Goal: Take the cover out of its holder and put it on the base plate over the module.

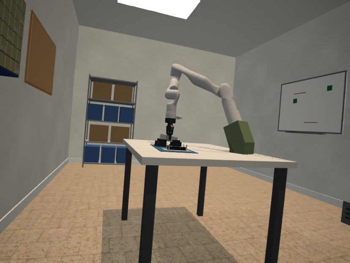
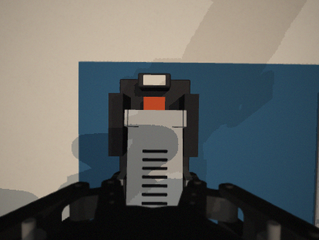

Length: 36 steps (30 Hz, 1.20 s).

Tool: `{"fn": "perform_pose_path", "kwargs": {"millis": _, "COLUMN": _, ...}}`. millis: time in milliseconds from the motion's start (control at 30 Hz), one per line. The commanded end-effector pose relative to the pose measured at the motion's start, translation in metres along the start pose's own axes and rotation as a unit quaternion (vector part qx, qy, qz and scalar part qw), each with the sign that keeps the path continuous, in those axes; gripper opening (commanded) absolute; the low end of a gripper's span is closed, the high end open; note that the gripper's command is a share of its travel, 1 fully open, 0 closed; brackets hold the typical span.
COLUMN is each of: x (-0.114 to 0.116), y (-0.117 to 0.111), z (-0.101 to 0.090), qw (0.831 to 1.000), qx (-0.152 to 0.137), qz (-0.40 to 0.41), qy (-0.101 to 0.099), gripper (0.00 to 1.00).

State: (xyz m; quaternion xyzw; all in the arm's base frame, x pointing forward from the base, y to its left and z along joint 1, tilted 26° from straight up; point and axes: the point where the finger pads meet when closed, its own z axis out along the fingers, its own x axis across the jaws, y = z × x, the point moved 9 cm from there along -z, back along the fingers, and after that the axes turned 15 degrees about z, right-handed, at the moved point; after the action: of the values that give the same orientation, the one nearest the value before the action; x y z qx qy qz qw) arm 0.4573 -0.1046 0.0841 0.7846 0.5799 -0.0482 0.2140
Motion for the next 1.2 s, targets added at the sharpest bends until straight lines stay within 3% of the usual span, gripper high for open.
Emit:
{"fn": "perform_pose_path", "kwargs": {"millis": 0, "x": 0.000, "y": 0.001, "z": -0.008, "qw": 1.000, "qx": -0.002, "qz": 0.000, "qy": 0.001, "gripper": 0.00}}
{"fn": "perform_pose_path", "kwargs": {"millis": 233, "x": 0.000, "y": 0.001, "z": -0.029, "qw": 1.000, "qx": -0.002, "qz": 0.000, "qy": 0.001, "gripper": 0.00}}
{"fn": "perform_pose_path", "kwargs": {"millis": 1167, "x": 0.001, "y": 0.000, "z": -0.028, "qw": 1.000, "qx": -0.001, "qz": -0.001, "qy": 0.001, "gripper": 0.00}}
